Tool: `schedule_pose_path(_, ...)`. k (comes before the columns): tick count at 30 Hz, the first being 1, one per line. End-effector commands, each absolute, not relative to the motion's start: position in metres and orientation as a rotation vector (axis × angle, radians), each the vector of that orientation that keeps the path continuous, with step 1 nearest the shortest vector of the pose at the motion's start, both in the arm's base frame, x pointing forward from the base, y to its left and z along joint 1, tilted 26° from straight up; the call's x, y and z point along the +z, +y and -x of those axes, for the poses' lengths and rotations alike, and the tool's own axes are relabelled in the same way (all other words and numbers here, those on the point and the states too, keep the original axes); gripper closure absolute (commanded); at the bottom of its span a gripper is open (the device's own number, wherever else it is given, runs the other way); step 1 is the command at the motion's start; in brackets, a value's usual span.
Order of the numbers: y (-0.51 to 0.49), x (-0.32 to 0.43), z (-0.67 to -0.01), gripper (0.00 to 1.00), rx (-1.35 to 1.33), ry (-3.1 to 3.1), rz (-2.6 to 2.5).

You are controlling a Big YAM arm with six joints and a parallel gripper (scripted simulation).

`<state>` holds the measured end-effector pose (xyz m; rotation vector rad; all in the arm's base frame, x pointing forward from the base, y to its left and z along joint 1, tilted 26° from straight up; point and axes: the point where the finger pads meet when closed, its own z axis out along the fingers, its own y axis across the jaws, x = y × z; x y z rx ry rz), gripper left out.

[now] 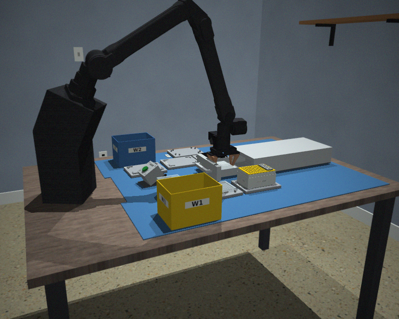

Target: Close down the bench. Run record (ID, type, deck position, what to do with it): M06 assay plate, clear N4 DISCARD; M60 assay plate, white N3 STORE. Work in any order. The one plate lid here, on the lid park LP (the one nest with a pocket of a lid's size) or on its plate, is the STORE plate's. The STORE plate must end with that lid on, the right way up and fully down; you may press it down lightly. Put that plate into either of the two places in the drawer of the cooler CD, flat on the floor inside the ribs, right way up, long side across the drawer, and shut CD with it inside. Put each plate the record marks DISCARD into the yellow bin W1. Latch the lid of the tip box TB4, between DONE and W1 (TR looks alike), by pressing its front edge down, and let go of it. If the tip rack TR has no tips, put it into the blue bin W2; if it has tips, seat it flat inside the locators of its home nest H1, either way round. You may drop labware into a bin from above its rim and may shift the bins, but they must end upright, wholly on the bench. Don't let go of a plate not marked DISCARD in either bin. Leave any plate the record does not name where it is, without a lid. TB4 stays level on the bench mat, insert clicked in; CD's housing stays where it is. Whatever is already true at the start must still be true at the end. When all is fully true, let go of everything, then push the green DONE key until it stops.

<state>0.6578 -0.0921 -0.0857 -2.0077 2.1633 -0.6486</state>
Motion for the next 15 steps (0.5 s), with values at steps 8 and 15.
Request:
schedule_pose_path(8,-0.0991,-0.082,-0.6724,1.0,-0.677,2.14,1.993)
schedule_pose_path(15,-0.0989,-0.0837,-0.6701,1.0,-0.673,2.142,1.996)
